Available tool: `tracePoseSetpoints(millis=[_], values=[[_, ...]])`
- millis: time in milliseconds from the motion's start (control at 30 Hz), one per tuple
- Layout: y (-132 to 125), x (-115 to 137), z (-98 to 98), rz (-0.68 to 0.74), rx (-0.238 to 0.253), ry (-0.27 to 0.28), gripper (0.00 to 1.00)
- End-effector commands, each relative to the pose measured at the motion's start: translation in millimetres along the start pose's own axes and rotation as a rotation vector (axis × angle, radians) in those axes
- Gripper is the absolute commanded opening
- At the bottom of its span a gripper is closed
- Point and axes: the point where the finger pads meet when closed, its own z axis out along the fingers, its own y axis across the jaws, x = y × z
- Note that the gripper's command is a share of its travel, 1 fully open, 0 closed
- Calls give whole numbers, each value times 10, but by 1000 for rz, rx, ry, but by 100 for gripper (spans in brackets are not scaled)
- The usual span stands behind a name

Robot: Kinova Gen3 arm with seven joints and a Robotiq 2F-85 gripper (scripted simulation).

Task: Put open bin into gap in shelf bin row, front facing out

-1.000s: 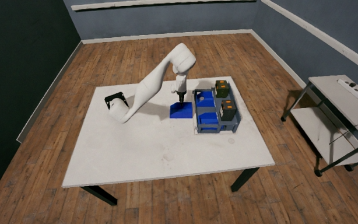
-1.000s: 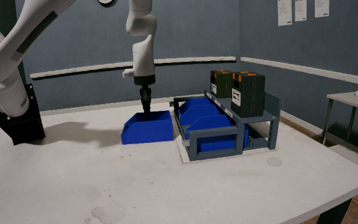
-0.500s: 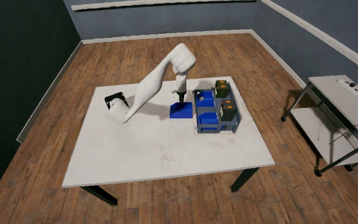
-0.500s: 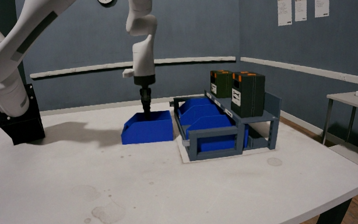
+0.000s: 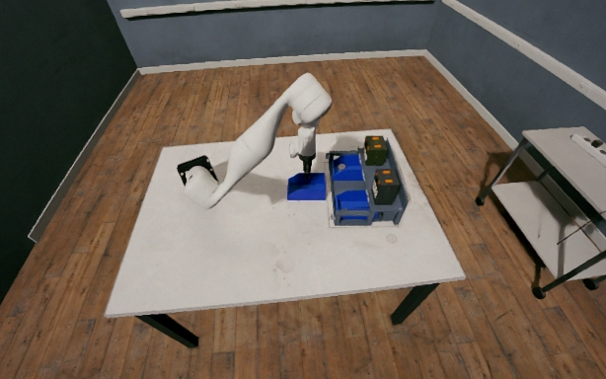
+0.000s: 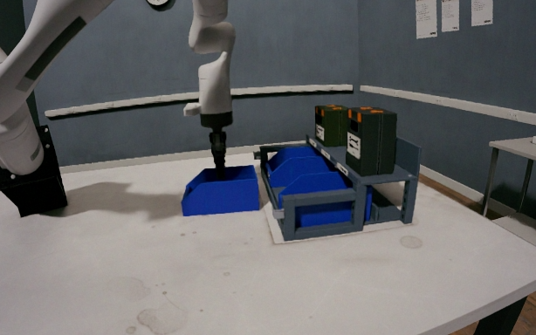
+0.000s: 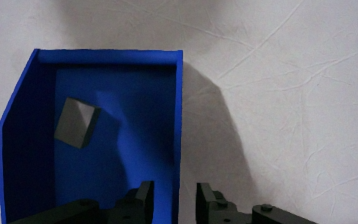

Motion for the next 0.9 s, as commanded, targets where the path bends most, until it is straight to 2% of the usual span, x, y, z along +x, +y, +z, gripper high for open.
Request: tracePoseSetpoints(millis=[0, 400, 567, 867], values=[[5, -3, -8, 0, -1, -1, 35], [5, -3, -8, 0, -1, -1, 35], [5, -2, -408, 0, -2, -2, 35], [5, -2, -408, 0, -2, -2, 35]])
